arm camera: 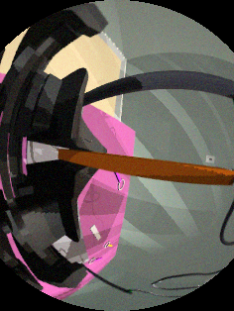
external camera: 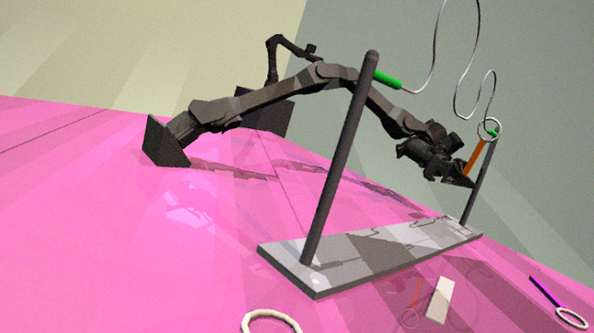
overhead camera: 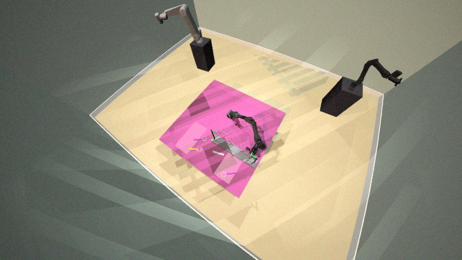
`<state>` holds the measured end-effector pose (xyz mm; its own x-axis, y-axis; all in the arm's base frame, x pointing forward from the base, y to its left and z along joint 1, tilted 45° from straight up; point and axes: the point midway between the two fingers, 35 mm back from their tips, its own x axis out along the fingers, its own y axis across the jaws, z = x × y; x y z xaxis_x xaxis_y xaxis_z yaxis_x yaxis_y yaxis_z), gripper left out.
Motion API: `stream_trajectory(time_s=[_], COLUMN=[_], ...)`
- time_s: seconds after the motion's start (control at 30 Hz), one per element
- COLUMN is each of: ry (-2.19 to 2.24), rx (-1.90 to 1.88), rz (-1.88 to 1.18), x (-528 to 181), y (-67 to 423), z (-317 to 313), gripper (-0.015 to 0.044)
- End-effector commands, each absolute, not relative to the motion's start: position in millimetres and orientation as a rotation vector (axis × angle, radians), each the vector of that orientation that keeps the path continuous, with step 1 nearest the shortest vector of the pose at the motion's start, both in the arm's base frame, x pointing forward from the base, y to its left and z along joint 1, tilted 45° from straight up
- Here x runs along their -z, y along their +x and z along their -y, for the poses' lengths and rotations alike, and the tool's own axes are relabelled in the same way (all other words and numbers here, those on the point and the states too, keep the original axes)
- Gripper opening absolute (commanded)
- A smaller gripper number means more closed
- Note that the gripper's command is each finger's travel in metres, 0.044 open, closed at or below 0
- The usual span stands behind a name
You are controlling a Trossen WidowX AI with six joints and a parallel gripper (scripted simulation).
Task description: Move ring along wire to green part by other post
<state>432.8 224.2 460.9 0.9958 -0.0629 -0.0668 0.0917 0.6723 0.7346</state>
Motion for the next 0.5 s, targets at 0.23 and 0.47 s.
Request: stream_trajectory(time_s=[0.23, 0.47], ry=[0.820, 0.796], rx=[0.015, -0.026], rz=[-0.223, -0.343], x=[-451, -447], y=[408, 392], z=[-218, -210], gripper=[-0.0150, -0.0150])
